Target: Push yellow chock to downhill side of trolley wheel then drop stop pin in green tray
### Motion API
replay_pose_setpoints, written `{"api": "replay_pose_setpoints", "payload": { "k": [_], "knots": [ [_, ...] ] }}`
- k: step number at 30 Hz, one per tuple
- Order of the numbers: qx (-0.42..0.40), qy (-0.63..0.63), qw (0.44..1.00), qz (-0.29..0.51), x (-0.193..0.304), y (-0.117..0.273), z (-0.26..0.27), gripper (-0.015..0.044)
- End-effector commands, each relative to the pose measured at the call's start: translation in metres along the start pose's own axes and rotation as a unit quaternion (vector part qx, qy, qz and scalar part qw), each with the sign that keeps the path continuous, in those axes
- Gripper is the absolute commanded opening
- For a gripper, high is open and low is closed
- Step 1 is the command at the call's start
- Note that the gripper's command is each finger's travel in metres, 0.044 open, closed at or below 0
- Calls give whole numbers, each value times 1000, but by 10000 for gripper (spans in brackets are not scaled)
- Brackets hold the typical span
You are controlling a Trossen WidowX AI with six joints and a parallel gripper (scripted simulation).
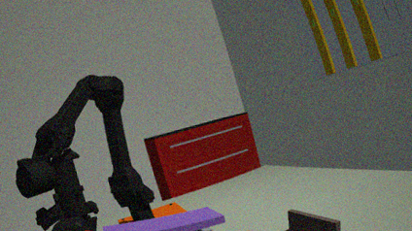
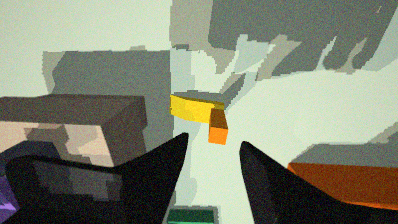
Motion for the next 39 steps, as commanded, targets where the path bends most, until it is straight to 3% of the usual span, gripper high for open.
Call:
{"api": "replay_pose_setpoints", "payload": {
  "k": [1,38,39],
  "knots": [
    [7,-1,1000,2,0,-8,-1,190],
    [7,-1,1000,2,1,-51,-2,190],
    [2,-1,1000,2,0,-47,-1,164]
  ]
}}
Point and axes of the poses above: the point midway between the two fingers, 35 mm back from their tips, its own y axis back along the fingers, its own z axis across the jaws, x = y × z, the point moved 8 cm from there along y, back along the fingers, and after that the axes turned 7 degrees about y, right-handed, at the moved point
